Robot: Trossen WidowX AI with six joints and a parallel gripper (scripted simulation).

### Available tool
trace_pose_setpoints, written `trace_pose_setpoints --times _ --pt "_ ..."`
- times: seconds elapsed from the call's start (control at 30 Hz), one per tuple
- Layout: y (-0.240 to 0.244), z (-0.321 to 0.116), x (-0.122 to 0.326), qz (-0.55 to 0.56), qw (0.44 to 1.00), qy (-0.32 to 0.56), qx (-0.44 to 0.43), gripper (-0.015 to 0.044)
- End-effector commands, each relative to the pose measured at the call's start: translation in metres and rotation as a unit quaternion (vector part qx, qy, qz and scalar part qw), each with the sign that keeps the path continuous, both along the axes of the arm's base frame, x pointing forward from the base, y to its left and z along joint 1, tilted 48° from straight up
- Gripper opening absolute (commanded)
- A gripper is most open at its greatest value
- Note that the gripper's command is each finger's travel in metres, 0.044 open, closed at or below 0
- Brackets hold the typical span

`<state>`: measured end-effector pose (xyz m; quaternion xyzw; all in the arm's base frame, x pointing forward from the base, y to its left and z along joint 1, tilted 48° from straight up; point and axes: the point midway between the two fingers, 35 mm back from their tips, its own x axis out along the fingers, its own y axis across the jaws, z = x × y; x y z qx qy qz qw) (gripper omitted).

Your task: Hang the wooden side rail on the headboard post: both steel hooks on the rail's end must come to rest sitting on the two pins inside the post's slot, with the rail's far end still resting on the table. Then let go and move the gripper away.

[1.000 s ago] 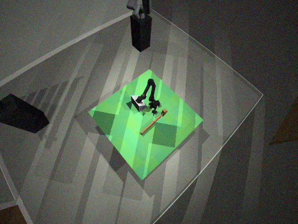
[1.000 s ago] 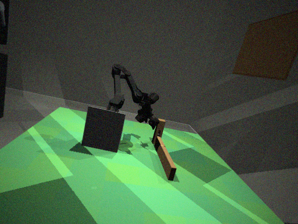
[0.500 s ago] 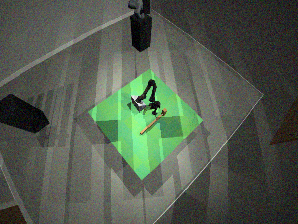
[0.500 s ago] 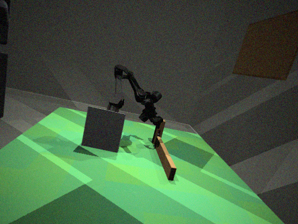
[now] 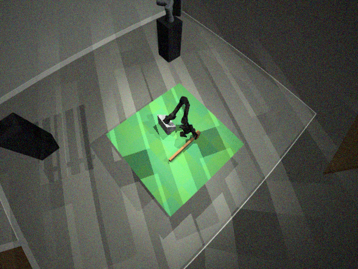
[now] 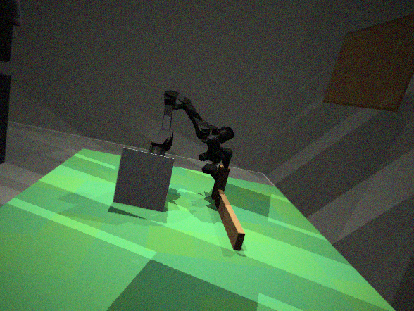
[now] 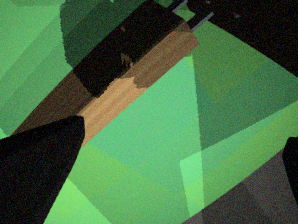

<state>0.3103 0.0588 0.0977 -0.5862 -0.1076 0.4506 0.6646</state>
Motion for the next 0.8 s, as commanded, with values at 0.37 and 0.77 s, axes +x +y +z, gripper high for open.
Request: trace_pose_setpoints --times 0.37,0.77 --pt "0.0008 -0.0017 0.0114 -0.28 0.661 0.596 0.359 0.044" --pt "0.0043 0.0059 0.0134 -0.432 0.12 0.778 0.44 0.044"
